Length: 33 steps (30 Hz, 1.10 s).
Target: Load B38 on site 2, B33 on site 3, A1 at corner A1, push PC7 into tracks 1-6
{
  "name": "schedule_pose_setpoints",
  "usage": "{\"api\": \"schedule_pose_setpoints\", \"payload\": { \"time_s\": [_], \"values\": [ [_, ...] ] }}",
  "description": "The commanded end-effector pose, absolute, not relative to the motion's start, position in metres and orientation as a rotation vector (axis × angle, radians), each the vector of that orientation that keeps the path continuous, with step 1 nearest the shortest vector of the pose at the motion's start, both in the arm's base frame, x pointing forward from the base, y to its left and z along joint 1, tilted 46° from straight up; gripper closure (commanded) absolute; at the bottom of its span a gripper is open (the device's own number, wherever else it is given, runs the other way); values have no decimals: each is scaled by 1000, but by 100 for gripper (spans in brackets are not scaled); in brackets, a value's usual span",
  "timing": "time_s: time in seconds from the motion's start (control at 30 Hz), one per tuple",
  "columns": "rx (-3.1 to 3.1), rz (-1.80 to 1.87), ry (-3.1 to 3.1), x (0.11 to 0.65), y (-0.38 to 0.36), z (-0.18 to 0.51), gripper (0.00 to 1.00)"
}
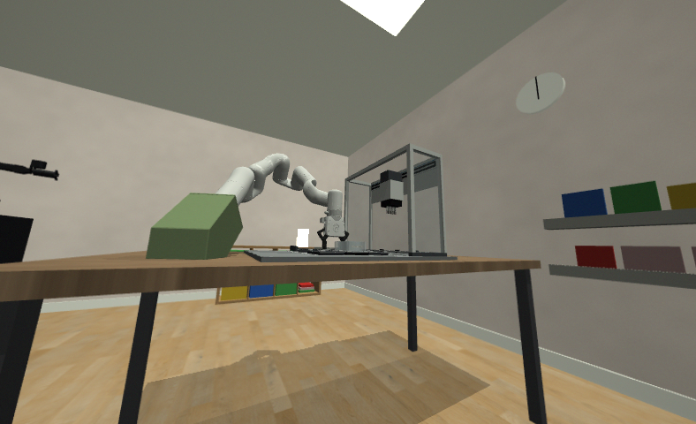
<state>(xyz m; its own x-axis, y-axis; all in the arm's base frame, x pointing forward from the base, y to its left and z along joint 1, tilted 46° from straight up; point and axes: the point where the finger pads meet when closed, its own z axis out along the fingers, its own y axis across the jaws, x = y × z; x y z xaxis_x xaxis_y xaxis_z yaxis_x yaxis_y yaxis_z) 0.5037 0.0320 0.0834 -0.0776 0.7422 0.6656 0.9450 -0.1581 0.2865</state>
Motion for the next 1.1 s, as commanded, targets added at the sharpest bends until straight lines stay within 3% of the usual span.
{"api": "schedule_pose_setpoints", "payload": {
  "time_s": [0.0,1.07],
  "values": [
    [-1927,-1073,-1836,505,32,84,0],
    [-1927,-1073,-1836,508,41,79,0]
  ]
}}
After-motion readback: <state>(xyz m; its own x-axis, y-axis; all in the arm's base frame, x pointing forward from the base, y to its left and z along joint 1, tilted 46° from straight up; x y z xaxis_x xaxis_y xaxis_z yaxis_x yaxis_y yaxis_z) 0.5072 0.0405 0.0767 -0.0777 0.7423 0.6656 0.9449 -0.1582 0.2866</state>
